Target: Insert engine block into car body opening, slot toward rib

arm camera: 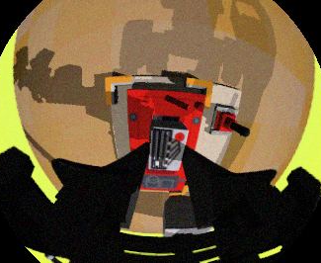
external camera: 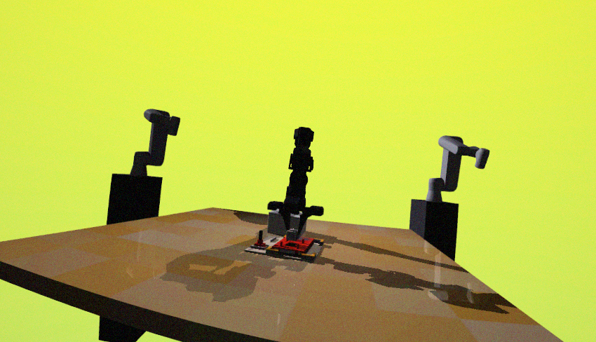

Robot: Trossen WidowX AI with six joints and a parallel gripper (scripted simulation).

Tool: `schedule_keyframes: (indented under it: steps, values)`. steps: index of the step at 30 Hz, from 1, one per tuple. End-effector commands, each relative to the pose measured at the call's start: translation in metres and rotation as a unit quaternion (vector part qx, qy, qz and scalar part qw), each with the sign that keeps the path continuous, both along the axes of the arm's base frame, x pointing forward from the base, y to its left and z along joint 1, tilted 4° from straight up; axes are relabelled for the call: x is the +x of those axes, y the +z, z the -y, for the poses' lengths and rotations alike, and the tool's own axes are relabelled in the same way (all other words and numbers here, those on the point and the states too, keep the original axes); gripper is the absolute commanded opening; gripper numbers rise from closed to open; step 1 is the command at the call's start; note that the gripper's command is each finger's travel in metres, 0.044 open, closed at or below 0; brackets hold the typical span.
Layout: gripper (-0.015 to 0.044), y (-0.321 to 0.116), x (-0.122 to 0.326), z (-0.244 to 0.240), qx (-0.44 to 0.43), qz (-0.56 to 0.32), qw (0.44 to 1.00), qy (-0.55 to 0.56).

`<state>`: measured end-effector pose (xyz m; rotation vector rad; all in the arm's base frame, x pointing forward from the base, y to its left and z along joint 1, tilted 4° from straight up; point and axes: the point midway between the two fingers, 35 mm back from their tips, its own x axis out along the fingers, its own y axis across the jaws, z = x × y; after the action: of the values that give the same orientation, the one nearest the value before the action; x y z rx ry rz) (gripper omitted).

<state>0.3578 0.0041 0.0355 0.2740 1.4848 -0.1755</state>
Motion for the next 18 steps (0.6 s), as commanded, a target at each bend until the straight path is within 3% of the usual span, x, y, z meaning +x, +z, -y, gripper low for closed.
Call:
schedule_keyframes:
  steps: [1, 18]
  values:
    - [0.0159, -0.0015, 0.0003, -0.0003, -0.001, 0.001, 1.000, 0.021]
    - [0.0159, -0.0062, 0.0008, -0.0006, 0.000, 0.001, 1.000, 0.015]
